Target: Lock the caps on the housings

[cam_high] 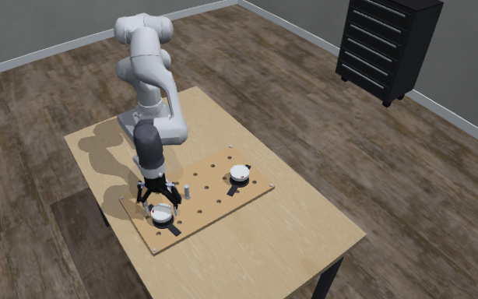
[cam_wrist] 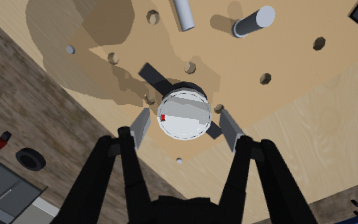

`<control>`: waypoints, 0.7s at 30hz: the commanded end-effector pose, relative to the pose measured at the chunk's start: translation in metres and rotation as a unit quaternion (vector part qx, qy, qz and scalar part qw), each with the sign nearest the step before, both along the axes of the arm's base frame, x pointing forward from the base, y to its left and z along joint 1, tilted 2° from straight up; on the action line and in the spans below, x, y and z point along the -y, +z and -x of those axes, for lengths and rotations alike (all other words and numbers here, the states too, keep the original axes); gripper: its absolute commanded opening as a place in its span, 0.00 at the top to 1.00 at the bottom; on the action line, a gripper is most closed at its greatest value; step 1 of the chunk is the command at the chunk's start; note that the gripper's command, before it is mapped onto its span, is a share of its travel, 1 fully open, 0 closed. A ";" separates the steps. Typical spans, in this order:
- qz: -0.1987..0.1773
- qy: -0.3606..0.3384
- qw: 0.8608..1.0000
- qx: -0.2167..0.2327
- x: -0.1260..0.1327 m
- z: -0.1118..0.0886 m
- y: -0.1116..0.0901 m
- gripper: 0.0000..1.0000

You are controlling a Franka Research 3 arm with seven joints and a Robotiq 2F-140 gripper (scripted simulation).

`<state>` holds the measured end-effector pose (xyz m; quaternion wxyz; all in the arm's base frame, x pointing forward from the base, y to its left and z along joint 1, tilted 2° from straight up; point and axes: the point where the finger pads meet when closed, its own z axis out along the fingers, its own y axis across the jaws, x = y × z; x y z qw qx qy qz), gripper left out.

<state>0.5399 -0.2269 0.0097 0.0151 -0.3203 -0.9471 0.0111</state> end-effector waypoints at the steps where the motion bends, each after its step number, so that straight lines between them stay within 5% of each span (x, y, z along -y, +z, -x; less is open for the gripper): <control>1: -0.001 0.000 1.000 0.000 0.000 0.001 -0.001 0.22; 3: -0.001 0.000 1.000 0.000 0.000 0.001 -0.001 0.22; 4: -0.001 0.000 1.000 0.000 0.000 0.001 -0.001 0.90; 21: -0.001 0.000 1.000 0.000 0.000 0.001 -0.001 0.90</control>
